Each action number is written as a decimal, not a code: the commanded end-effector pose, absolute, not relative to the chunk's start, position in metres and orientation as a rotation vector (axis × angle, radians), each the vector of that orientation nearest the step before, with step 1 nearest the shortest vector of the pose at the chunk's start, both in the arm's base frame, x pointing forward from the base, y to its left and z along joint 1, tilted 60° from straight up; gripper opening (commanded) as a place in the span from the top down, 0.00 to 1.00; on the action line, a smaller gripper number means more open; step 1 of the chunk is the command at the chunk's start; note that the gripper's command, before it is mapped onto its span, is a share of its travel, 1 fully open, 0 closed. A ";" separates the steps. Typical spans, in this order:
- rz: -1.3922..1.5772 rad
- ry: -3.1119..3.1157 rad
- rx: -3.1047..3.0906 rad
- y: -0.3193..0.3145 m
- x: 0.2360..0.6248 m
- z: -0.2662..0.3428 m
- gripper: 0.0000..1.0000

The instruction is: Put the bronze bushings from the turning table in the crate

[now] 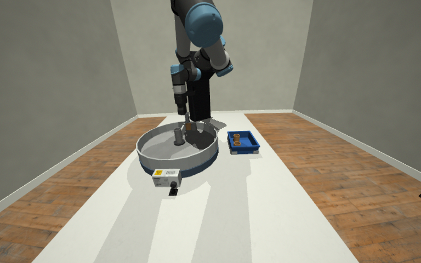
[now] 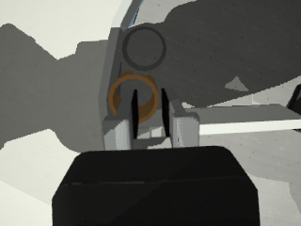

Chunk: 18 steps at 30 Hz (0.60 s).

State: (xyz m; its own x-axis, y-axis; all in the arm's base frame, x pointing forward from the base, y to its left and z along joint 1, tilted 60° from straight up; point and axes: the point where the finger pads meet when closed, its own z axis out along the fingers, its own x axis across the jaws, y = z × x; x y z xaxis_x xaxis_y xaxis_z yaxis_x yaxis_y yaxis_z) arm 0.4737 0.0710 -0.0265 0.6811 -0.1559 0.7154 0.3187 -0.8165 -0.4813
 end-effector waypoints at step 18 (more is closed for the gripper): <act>-1.055 -0.123 -2.302 0.073 0.477 -0.029 0.55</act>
State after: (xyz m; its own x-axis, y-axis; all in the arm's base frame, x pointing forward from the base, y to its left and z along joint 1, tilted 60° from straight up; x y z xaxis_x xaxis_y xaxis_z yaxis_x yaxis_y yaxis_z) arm 0.4765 0.0733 -0.0286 0.6808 -0.1561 0.7156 0.3182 -0.8169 -0.4810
